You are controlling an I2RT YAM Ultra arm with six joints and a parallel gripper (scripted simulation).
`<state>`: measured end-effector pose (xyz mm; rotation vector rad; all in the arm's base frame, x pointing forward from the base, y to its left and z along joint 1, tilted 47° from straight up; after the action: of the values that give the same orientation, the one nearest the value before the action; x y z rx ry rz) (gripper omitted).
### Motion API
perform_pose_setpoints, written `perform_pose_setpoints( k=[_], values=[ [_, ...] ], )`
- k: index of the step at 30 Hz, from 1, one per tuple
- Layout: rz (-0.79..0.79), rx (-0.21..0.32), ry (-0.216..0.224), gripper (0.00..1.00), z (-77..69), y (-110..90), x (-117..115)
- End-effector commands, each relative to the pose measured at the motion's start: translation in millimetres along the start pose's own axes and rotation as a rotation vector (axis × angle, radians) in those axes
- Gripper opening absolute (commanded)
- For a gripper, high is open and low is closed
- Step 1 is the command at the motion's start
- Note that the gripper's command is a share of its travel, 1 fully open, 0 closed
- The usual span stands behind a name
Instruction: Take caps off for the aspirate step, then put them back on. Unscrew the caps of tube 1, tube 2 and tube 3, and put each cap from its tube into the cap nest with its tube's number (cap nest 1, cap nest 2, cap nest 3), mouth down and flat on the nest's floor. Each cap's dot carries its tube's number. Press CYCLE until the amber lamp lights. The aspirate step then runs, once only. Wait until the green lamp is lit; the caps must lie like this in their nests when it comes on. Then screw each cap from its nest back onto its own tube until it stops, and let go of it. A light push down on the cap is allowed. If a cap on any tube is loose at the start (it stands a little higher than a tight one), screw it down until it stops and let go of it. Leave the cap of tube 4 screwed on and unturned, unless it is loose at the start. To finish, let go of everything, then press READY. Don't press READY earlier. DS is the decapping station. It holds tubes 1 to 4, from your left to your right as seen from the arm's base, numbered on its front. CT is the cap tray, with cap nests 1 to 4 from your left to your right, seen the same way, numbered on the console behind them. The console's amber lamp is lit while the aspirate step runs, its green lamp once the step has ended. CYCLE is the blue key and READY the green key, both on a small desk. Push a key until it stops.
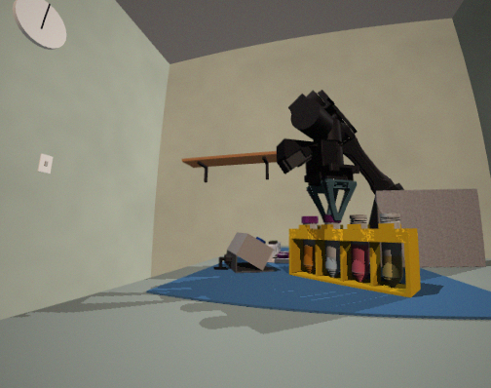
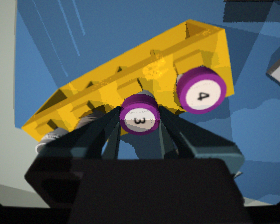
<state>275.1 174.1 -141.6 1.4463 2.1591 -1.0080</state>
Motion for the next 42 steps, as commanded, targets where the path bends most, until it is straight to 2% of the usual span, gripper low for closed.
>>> perform_pose_setpoints(
  k=[1,5,7,22,24,39,41,42],
  values=[
    [-0.257,-0.016,-0.006,0.0,-4.5,2.1,-0.7],
    [-0.457,-0.016,-0.008,0.0,-4.6,2.1,-0.7],
    [-0.457,-0.016,-0.008,0.0,-4.6,2.1,-0.7],
    [-1.207,-0.012,-0.014,0.0,-5.0,2.0,-0.7],
    [-1.207,-0.012,-0.014,0.0,-5.0,2.0,-0.7],
    [-1.957,-0.007,-0.019,0.0,-5.4,2.0,-0.7],
    [-1.957,-0.007,-0.019,0.0,-5.4,2.0,-0.7],
    [-2.007,-0.007,-0.019,0.0,-5.5,2.0,-0.7]
  ],
)
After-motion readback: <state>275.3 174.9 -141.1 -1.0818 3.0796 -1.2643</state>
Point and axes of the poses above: the point where the finger pads meet when closed, its own z axis out along the fingers, its own x axis across the jaws, y = z × x, the point moved 5 cm from there along -z, back along the fingers, and after that the axes turned 4 degrees about -z, right-handed, at the moved point
